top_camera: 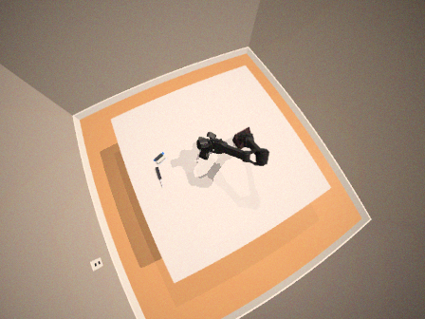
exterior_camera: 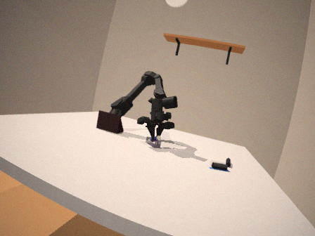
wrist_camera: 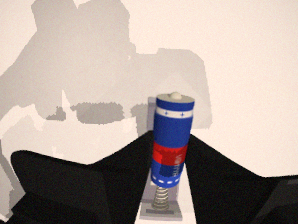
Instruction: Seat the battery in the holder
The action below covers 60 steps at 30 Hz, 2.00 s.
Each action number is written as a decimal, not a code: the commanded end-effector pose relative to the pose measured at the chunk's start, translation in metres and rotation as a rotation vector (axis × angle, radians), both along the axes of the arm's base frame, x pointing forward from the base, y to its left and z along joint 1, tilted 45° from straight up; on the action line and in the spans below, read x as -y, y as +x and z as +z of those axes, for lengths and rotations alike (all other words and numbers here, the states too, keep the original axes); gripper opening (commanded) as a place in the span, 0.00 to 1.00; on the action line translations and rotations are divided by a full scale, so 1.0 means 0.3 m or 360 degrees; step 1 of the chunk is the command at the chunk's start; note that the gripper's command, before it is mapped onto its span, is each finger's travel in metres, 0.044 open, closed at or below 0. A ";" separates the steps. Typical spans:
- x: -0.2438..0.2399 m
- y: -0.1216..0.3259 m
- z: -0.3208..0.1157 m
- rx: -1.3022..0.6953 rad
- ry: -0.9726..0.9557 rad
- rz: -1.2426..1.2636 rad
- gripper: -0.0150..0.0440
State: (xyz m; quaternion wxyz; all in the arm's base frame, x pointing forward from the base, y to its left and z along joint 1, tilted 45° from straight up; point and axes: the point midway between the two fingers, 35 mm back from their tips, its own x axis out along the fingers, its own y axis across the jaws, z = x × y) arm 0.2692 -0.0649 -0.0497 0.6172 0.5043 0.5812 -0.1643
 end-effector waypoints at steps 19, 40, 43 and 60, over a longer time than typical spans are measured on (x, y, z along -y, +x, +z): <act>-0.038 -0.017 -0.003 0.0056 -0.0124 -0.0089 0.38; -0.075 -0.053 0.024 0.0052 -0.0116 -0.0085 0.38; -0.078 -0.057 0.028 0.0050 -0.0113 -0.0084 0.38; -0.080 -0.060 0.027 0.0039 -0.0104 -0.0077 0.38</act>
